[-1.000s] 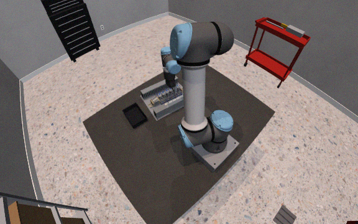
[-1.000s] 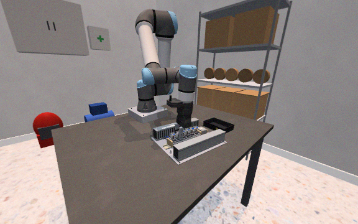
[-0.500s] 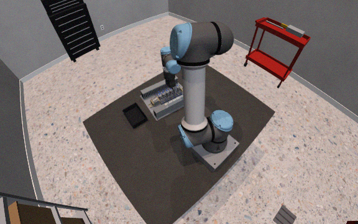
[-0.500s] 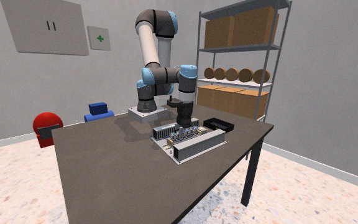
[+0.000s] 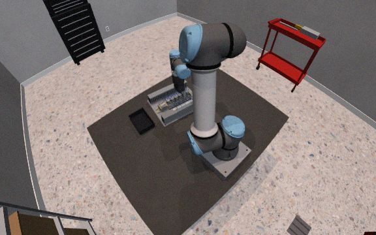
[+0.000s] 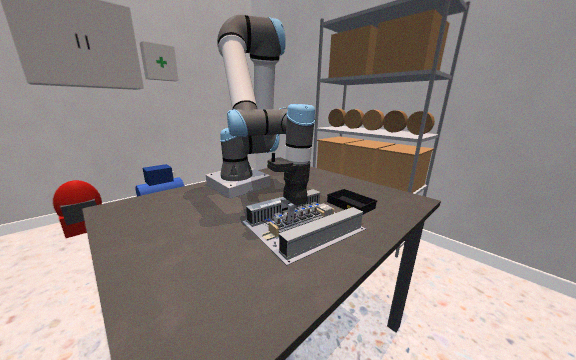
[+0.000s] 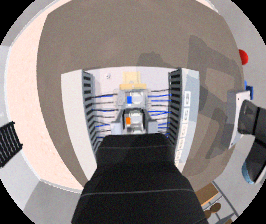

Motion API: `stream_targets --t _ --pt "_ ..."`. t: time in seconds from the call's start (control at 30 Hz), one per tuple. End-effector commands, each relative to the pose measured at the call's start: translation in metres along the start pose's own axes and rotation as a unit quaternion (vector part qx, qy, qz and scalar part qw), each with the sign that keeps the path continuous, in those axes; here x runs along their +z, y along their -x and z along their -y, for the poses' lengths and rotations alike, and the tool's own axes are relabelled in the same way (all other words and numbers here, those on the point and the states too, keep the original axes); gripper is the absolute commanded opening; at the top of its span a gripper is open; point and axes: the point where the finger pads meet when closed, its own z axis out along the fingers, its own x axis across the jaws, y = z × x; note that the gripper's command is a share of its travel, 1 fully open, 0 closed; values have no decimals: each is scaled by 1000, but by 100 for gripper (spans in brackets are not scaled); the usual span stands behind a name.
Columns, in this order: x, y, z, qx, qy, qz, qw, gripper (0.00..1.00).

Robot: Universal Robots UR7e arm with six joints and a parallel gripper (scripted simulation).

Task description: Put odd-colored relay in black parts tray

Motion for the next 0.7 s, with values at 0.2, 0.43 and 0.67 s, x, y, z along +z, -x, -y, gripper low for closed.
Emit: stream_targets --t 0.2,0.43,0.67 --pt "-1 0 0 0 1 12 1000 0" --pt "-1 -1 0 0 1 17 1000 0" --pt "-1 -1 0 0 1 25 1000 0"
